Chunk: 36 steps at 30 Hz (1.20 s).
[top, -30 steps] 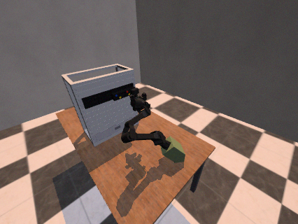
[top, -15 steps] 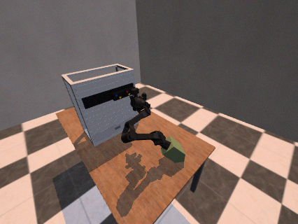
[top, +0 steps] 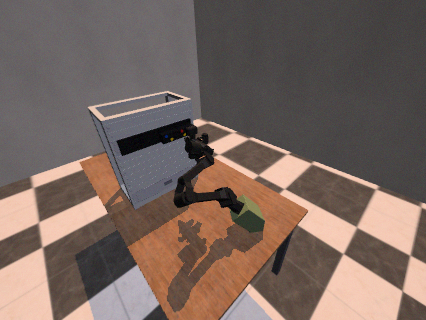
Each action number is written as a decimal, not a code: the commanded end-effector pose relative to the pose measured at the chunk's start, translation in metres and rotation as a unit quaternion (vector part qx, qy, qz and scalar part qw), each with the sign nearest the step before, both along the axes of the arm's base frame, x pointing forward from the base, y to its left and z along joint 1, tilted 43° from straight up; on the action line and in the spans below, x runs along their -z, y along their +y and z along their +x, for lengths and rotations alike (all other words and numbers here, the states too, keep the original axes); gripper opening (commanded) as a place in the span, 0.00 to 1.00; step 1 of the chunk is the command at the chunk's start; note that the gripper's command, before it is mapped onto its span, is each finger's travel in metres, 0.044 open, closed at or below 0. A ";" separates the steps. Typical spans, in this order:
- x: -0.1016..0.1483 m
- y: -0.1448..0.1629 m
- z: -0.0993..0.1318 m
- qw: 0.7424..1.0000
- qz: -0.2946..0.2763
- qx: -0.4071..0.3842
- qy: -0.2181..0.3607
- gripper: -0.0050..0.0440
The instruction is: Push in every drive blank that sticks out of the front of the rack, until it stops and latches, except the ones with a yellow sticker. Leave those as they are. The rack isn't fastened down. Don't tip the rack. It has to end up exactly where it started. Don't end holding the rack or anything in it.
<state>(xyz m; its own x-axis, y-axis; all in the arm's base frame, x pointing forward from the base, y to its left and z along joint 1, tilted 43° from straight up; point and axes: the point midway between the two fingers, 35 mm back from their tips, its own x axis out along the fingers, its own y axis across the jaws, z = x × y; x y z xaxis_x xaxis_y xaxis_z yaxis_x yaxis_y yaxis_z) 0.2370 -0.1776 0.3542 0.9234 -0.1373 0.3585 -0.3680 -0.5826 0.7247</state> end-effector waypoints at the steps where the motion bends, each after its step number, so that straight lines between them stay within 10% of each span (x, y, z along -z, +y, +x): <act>1: -0.023 0.011 -0.005 1.000 -0.010 0.002 -0.007 0.10; 36: -0.070 0.029 0.020 1.000 -0.010 0.002 -0.007 0.10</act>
